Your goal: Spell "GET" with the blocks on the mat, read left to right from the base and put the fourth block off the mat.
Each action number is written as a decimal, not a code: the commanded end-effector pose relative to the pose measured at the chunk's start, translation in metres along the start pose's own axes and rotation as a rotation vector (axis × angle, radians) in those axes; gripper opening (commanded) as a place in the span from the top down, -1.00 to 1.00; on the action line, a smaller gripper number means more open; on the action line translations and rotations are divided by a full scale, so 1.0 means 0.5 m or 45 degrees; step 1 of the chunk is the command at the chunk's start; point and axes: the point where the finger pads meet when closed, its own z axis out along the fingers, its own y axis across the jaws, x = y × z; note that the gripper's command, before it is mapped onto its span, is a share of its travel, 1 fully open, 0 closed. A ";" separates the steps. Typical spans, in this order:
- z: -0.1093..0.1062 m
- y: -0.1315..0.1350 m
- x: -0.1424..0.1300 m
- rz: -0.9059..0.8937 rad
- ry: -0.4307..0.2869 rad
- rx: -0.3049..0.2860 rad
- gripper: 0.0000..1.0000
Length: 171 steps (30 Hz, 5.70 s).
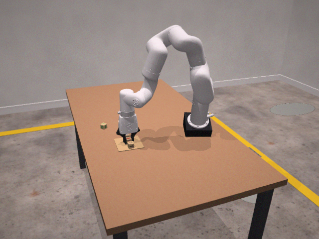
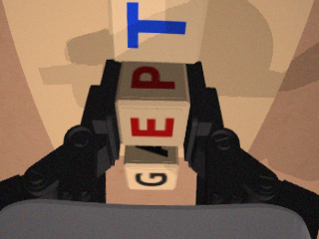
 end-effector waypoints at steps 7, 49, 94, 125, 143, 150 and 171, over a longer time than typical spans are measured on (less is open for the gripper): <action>-0.002 -0.003 0.001 0.000 0.002 0.005 0.38; -0.131 -0.002 0.001 0.000 0.002 0.005 0.05; -0.219 -0.002 0.001 0.000 0.002 0.005 -1.00; -0.350 -0.002 0.001 0.000 0.002 0.005 -1.00; -0.350 -0.002 0.001 0.000 0.002 0.005 -1.00; -0.350 -0.002 0.001 0.000 0.002 0.005 -1.00; -0.350 -0.002 0.001 0.000 0.002 0.005 -1.00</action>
